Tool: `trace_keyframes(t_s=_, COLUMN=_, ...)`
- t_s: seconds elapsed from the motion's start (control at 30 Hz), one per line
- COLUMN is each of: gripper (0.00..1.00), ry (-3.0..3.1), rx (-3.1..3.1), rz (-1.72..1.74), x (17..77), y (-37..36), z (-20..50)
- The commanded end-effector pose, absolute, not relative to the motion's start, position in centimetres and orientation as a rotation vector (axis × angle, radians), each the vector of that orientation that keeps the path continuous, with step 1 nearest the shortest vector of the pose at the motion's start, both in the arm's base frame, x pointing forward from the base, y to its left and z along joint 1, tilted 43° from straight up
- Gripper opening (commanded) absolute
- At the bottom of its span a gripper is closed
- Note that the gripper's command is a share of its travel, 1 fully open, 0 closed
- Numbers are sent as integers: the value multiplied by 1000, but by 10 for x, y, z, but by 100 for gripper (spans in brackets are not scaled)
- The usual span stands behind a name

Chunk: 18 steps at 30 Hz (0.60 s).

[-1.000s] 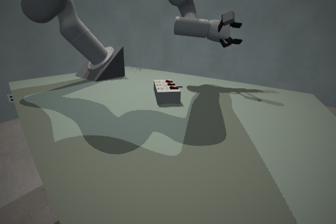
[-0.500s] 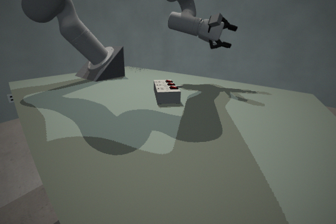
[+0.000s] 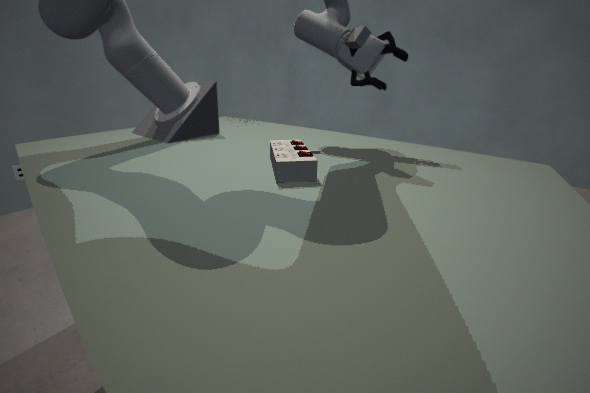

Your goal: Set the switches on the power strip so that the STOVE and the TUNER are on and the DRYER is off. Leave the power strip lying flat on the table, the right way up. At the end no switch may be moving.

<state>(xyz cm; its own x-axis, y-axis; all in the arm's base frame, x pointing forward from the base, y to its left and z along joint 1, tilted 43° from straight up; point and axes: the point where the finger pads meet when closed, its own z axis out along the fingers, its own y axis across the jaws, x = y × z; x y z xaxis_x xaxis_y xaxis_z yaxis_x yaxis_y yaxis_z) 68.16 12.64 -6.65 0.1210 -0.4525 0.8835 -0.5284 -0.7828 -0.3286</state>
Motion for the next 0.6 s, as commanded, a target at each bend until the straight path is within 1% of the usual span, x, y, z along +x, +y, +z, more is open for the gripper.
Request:
trace_keyframes(t_s=0.0, gripper=100, ry=-1127, rx=2167, rz=1738, x=672, y=110, z=-58)
trace_keyframes(t_s=0.57, gripper=100, ry=-1494, rx=1658, rz=1565, x=629, y=43, z=-32)
